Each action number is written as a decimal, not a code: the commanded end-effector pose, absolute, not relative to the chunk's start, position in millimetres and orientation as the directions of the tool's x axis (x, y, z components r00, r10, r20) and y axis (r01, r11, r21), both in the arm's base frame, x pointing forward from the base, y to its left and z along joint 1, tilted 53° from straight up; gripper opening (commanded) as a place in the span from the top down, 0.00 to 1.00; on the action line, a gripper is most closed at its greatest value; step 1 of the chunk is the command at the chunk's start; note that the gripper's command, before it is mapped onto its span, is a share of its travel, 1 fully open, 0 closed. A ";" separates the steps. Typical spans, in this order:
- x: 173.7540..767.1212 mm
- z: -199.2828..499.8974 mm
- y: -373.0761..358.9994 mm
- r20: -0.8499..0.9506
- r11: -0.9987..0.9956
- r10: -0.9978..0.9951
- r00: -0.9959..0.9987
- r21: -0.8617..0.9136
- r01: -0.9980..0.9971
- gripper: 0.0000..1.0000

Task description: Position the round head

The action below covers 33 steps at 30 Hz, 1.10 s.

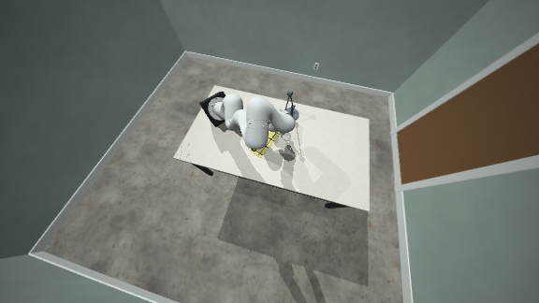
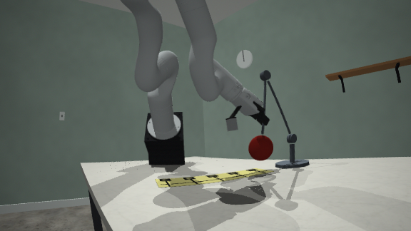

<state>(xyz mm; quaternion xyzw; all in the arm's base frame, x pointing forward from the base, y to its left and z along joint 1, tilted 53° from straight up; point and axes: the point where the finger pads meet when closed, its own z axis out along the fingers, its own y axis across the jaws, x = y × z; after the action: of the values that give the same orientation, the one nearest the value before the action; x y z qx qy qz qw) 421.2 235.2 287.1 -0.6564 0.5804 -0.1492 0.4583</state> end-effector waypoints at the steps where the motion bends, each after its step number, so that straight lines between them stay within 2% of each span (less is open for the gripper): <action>1: 420.5 287.8 235.5 -0.336 0.093 -0.898 0.283 -0.775 -0.625 1.00; 16: 421.4 287.3 235.6 -0.336 0.094 -0.898 0.283 -0.775 -0.625 1.00; 33: 411.5 291.7 204.1 -0.337 0.094 -0.897 0.285 -0.776 -0.624 1.00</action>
<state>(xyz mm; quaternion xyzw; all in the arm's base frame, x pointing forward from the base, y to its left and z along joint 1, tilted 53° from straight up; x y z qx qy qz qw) 413.8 211.3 290.1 -0.6562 0.5800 -0.1501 0.4588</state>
